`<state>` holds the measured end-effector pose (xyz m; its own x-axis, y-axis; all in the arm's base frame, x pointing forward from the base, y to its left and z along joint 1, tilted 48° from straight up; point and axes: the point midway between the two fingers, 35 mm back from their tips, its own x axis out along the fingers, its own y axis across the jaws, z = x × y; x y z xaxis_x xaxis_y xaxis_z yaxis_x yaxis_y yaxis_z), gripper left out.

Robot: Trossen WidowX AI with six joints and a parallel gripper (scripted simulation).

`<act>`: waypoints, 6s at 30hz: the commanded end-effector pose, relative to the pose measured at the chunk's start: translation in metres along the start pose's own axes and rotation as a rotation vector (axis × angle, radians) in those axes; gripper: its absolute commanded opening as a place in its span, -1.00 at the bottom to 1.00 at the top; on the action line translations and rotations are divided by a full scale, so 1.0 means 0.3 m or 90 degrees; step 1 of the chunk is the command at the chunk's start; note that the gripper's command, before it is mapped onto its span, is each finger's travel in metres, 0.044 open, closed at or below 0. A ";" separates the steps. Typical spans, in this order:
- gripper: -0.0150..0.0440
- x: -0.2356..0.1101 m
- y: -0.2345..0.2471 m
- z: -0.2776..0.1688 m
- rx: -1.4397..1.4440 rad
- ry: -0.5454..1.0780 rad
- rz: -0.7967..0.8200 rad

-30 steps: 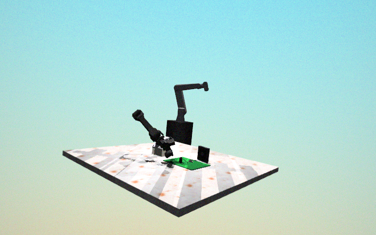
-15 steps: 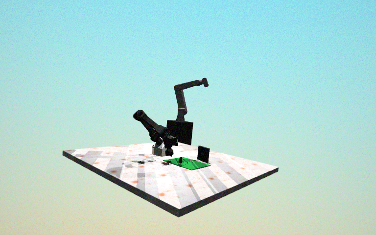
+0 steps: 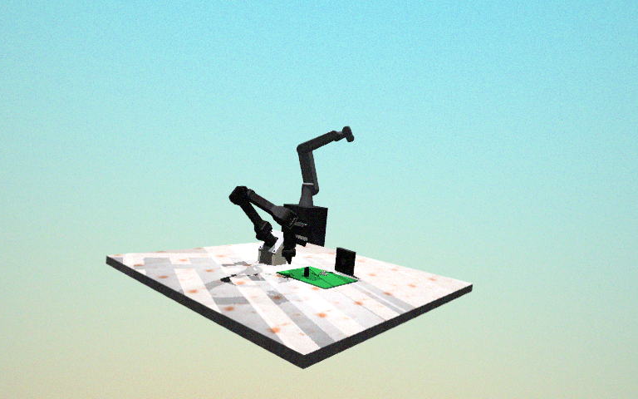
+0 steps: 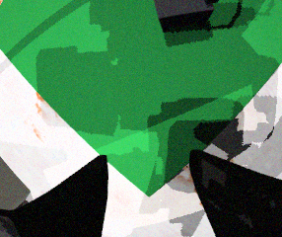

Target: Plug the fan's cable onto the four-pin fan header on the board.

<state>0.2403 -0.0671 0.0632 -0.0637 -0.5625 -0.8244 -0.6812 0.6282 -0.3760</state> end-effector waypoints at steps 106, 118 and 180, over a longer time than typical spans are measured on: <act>0.82 0.154 -0.046 0.274 0.881 -0.065 -0.168; -0.25 0.154 -0.046 0.274 0.881 -0.065 -0.168; -0.49 0.059 0.155 0.576 0.390 0.003 -0.167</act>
<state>0.3346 0.0432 -0.0425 0.0431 -0.7416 -0.6694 -0.1360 0.6594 -0.7393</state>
